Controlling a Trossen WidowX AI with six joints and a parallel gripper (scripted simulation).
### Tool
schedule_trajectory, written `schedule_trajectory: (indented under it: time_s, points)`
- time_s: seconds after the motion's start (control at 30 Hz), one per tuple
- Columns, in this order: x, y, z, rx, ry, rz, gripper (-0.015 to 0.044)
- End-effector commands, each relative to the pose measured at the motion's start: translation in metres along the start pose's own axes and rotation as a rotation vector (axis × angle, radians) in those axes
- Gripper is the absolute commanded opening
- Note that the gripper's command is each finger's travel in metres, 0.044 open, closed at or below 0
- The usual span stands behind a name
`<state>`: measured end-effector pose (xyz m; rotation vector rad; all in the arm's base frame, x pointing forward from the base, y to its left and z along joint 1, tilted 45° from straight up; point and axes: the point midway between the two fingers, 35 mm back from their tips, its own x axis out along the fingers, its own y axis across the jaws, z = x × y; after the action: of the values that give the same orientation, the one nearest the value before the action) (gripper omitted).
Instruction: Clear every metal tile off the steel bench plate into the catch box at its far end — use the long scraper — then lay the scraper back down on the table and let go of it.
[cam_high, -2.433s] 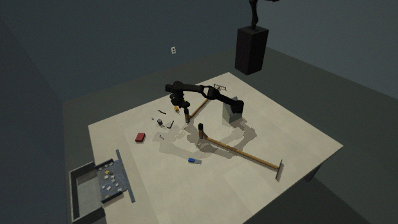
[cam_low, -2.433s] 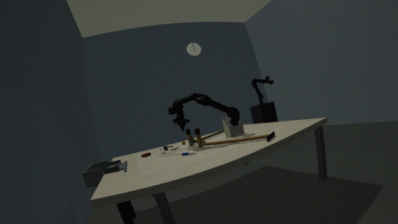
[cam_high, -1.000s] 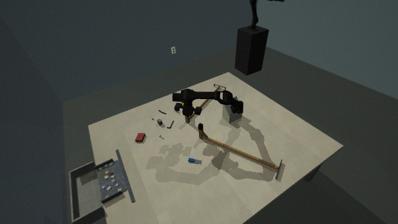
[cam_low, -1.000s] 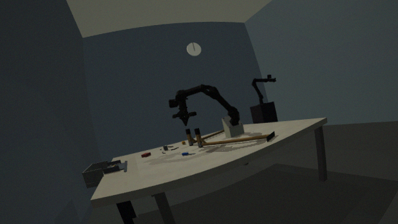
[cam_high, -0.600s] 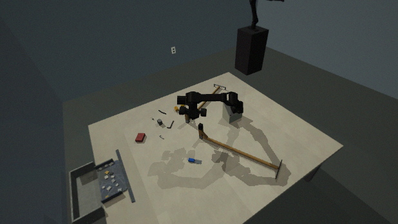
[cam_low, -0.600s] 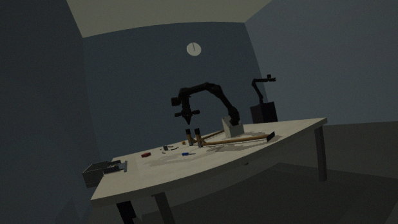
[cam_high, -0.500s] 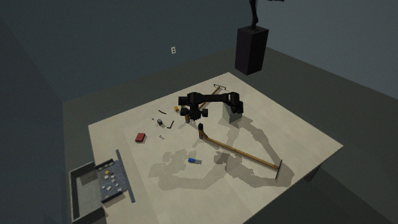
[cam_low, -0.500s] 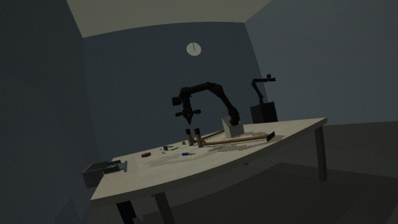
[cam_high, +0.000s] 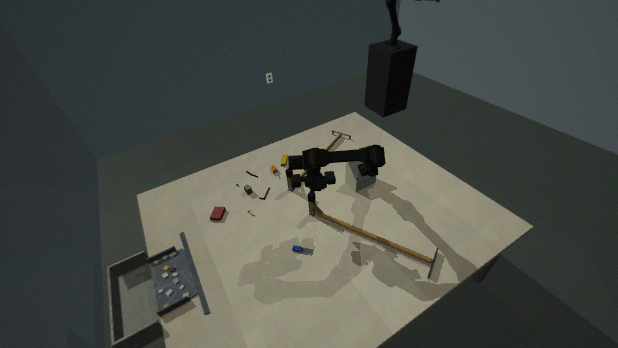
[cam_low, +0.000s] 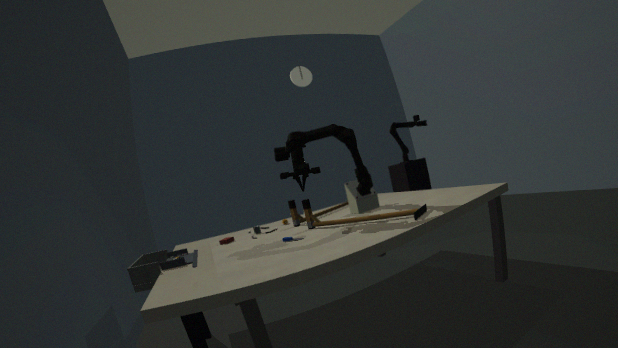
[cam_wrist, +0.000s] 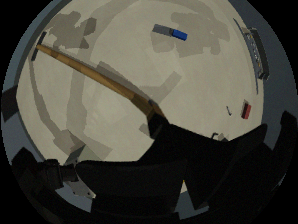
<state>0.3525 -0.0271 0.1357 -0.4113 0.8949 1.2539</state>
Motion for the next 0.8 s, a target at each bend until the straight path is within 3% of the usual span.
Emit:
schedule_trajectory:
  time_s: [0.0, 0.77]
  points:
    - [-0.001, 0.015, 0.012, -0.056, -0.008, 0.005, 0.0]
    - [-0.004, 0.094, 0.057, -0.346, -0.037, 0.023, 0.0]
